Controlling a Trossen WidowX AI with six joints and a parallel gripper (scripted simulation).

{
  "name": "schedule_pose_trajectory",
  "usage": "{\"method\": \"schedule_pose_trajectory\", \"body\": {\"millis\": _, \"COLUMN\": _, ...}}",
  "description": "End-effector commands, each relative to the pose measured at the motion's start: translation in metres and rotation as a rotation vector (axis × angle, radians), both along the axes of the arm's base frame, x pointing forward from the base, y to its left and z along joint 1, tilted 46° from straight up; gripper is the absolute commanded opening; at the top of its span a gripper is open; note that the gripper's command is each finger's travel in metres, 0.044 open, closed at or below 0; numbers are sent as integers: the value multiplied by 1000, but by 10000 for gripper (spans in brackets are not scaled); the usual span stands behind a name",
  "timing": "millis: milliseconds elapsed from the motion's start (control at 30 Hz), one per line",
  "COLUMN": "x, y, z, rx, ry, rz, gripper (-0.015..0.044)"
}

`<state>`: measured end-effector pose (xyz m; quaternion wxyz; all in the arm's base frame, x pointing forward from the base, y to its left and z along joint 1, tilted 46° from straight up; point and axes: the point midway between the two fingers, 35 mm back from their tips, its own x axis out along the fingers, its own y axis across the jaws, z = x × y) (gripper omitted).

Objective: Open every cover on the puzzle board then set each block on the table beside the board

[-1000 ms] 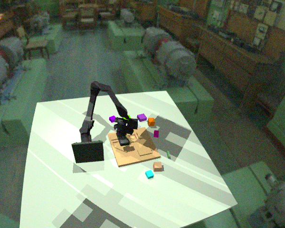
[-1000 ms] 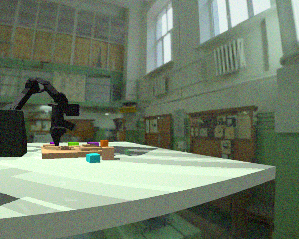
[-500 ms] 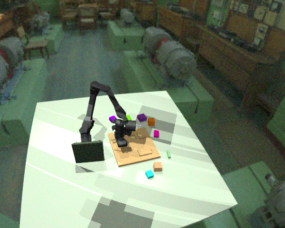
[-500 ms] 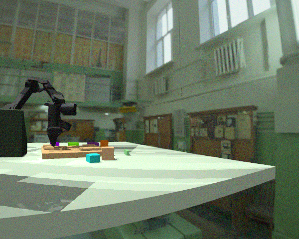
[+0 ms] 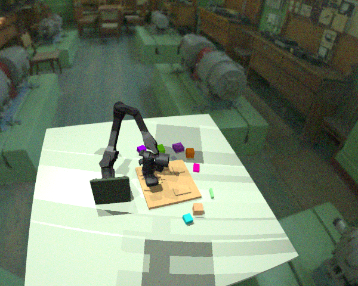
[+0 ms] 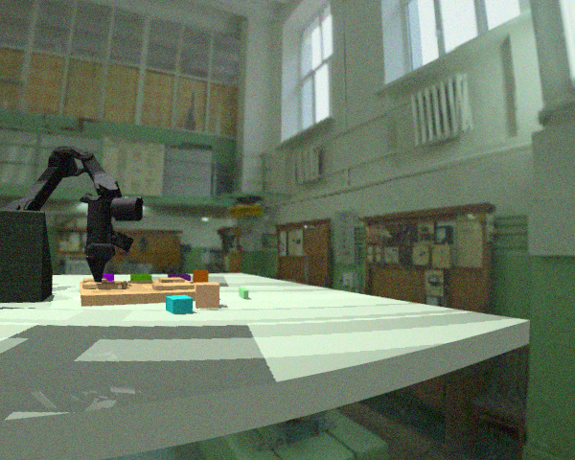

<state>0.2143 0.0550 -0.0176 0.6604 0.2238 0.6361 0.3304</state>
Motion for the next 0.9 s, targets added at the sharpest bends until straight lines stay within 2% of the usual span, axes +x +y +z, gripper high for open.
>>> {"method": "schedule_pose_trajectory", "body": {"millis": 0, "x": -6, "y": -3, "z": -5, "rx": -4, "ry": 6, "rz": 5, "gripper": 0}}
{"method": "schedule_pose_trajectory", "body": {"millis": 867, "x": -14, "y": -22, "z": -15, "rx": -7, "ry": 6, "rz": 5, "gripper": 0}}
